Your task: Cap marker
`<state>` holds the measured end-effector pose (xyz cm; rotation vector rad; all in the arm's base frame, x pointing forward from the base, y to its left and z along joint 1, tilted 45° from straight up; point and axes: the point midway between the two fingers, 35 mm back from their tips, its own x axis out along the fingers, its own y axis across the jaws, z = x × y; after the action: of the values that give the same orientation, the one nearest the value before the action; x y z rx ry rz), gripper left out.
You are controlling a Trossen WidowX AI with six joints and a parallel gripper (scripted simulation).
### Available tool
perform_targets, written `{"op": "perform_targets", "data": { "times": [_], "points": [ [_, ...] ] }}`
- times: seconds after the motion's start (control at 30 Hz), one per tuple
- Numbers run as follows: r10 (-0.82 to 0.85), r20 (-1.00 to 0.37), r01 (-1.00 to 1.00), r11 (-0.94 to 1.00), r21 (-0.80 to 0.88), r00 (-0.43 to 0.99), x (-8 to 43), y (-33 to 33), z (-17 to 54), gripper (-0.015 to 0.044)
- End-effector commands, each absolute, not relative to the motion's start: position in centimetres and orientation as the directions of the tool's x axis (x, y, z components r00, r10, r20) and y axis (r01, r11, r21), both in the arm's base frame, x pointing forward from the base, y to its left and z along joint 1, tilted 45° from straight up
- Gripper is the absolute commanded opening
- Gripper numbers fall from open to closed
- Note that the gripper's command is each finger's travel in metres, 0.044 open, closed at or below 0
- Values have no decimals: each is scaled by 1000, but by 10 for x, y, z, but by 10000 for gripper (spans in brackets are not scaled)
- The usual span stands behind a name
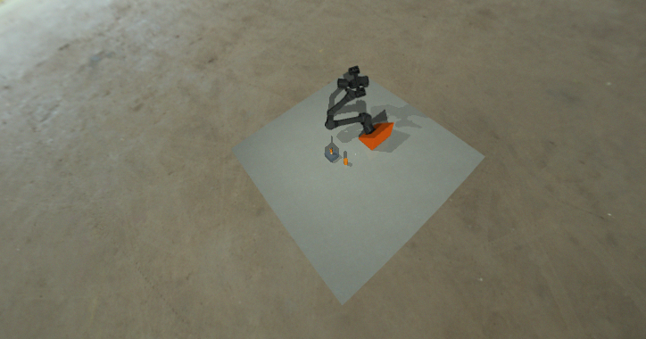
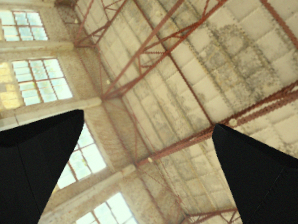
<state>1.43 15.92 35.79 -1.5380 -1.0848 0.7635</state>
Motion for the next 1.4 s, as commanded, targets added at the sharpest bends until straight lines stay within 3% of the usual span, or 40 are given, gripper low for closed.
{"op": "perform_targets", "data": {
  "times": [0.0, 0.2, 0.73, 1.03, 1.37],
  "points": [
    [919, 69, 245, -30, -969, 389, 14, 160, 359, 374],
    [852, 108, 157, 31, -987, 512, 4, 189, 370, 237],
    [642, -72, -202, 131, -971, 763, 61, 290, 315, 237],
    [488, -233, -376, 219, -900, 841, 115, 309, 269, 237],
    [213, -439, -486, 457, -745, 873, 187, 298, 209, 237]
  ]
}}
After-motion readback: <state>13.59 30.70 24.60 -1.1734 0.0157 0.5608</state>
